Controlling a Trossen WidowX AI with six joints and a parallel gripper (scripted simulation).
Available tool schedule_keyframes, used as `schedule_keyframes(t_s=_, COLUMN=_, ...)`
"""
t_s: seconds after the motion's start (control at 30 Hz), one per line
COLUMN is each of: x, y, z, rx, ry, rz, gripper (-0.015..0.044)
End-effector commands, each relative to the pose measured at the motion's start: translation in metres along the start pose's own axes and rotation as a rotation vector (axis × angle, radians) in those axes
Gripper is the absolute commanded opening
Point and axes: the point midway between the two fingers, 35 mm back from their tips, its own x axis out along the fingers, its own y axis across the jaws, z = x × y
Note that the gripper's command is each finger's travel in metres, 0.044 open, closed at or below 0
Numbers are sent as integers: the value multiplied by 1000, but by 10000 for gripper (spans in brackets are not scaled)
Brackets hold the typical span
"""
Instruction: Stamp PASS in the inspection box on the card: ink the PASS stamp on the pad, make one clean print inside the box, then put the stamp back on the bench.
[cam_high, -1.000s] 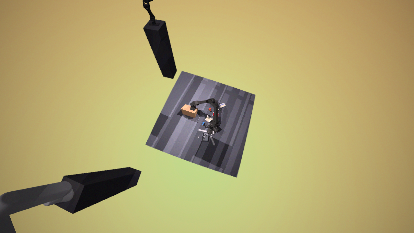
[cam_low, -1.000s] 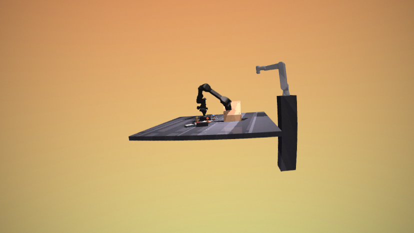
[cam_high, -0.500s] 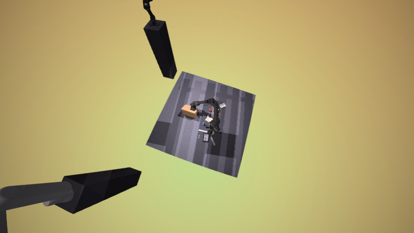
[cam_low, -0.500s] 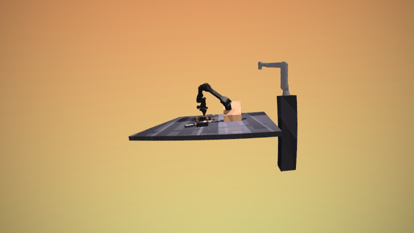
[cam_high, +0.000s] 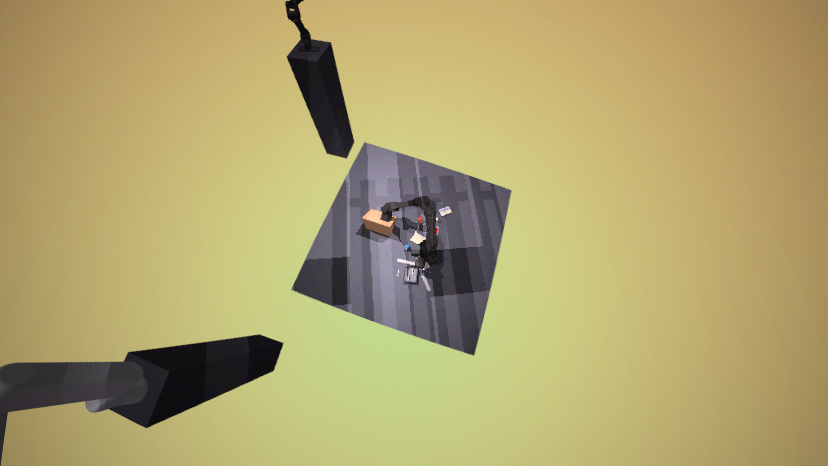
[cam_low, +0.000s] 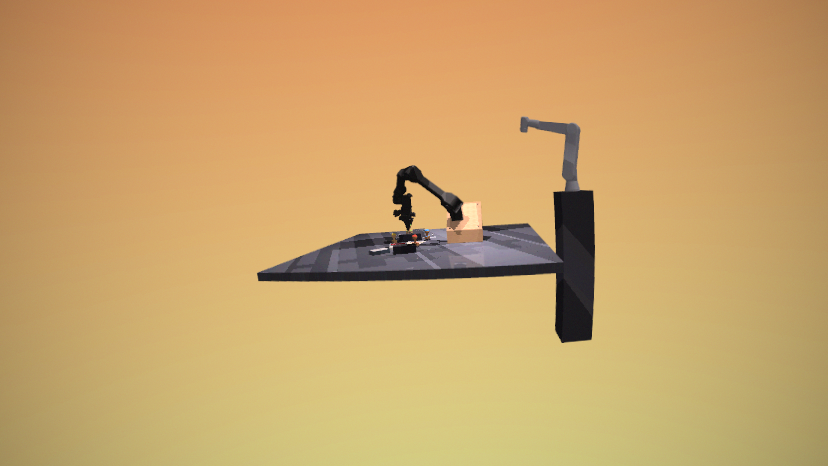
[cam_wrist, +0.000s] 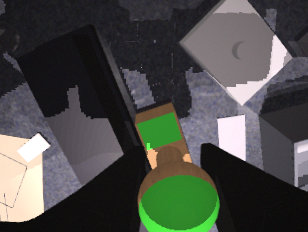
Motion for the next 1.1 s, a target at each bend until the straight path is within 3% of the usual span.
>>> schedule_keyframes(t_s=0.0, x=-3, y=-1, z=0, rx=-1, ry=-1, rz=-4, gripper=0)
schedule_keyframes(t_s=1.07, x=-19, y=-1, z=-1, rx=-1, ry=-3, rz=-12, gripper=0)
